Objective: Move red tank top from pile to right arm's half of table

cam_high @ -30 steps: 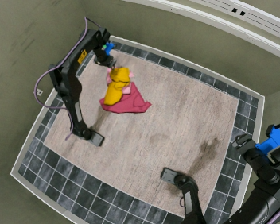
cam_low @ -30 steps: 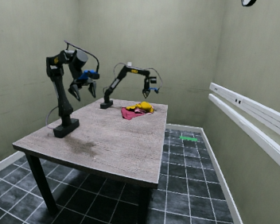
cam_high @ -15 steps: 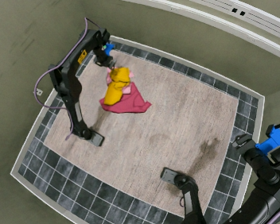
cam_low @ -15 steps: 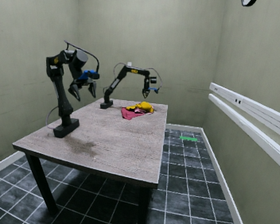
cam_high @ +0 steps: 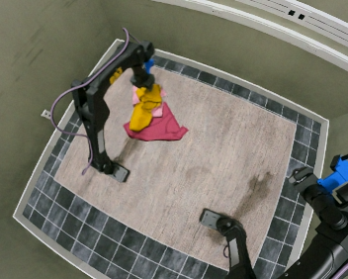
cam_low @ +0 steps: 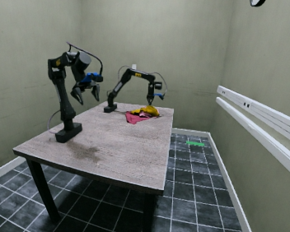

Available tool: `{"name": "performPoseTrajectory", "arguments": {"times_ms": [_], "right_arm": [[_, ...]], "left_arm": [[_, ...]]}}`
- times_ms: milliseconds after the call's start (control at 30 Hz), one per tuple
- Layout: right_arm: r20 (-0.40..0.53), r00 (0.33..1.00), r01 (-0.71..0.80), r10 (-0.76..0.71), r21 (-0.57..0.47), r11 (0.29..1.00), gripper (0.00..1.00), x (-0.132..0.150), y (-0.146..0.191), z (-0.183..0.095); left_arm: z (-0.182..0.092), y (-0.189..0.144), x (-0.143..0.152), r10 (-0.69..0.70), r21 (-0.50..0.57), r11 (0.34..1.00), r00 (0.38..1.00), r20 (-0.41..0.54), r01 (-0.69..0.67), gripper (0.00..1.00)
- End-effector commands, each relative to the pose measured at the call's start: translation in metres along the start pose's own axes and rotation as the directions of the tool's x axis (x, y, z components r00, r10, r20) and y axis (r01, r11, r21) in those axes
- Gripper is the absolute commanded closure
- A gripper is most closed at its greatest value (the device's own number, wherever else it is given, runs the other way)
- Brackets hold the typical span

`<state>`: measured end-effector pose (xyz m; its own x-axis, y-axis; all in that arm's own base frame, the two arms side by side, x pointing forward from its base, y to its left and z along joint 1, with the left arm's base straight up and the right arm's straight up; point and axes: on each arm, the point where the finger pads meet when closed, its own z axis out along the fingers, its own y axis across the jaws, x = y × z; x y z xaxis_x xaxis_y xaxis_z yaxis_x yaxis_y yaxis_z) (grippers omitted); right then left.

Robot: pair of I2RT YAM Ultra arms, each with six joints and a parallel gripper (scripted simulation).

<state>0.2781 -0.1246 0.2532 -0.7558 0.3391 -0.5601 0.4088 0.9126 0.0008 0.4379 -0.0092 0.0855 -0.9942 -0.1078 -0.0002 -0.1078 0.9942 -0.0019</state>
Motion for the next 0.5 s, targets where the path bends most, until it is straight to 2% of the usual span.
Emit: {"name": "performPoseTrajectory", "arguments": {"times_ms": [0,67,133,167,200,467], "right_arm": [[0.099,0.995,0.007,-0.006,-0.006,1.0,0.08,-0.022,0.001,-0.021],[0.099,0.995,0.007,-0.006,-0.006,1.0,0.08,-0.022,0.001,-0.021],[0.099,0.995,0.007,-0.006,-0.006,1.0,0.08,-0.022,0.001,-0.021],[0.099,0.995,0.007,-0.006,-0.006,1.0,0.08,-0.022,0.001,-0.021],[0.099,0.995,0.007,-0.006,-0.006,1.0,0.08,-0.022,0.001,-0.021],[0.099,0.995,0.007,-0.006,-0.006,1.0,0.08,-0.022,0.001,-0.021]], "left_arm": [[0.02,-0.033,0.0,-0.132,-0.015,0.991,0.991,-0.002,0.132,0.4],[0.019,-0.054,-0.001,-0.157,-0.009,0.988,0.988,0.015,0.157,0.4],[0.019,-0.054,-0.001,-0.157,-0.009,0.988,0.988,0.015,0.157,0.4],[0.006,-0.063,-0.001,-0.171,0.006,0.985,0.984,0.047,0.171,0.4],[0.027,-0.072,0.009,-0.18,-0.017,0.983,0.984,-0.002,0.18,0.4],[0.036,-0.148,0.033,-0.278,-0.013,0.96,0.96,0.016,0.278,0.4]]}}
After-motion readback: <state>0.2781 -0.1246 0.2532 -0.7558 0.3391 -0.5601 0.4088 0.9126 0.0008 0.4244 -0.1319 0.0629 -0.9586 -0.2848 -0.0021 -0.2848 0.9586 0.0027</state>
